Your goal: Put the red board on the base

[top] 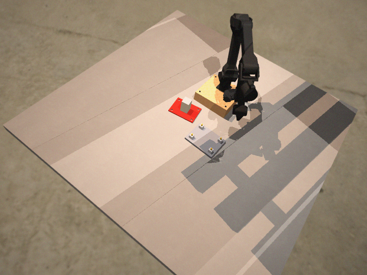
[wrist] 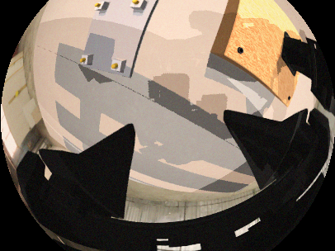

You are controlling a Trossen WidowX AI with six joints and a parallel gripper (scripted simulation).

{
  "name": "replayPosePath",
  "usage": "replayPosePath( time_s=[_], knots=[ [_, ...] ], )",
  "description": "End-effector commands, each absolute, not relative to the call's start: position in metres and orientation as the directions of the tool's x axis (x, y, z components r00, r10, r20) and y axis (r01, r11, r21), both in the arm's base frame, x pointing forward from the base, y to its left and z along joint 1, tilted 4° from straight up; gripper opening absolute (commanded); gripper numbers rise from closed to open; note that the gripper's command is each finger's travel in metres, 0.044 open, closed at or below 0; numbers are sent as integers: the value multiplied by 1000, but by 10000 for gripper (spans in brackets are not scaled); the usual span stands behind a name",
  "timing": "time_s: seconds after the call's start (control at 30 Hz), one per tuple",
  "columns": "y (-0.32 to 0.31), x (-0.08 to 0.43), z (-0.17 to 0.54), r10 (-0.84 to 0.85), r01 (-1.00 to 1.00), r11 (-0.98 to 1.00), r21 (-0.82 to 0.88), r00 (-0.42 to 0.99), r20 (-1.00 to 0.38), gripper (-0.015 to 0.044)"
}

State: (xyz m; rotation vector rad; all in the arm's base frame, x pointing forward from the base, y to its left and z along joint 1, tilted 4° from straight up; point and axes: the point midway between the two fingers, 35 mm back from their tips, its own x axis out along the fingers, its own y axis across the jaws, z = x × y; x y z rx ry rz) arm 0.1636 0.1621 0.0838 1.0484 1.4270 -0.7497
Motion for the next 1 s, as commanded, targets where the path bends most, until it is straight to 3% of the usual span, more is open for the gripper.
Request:
replayPosePath(
  time_s=[0.0,0.4,0.97],
  knots=[
    [161,165,84,176,906,404,124,56,-983,426],
    [58,234,99,37,511,857,67,69,-997,440],
    [-42,244,111,-42,54,998,-42,3,-999,440]
  ],
)
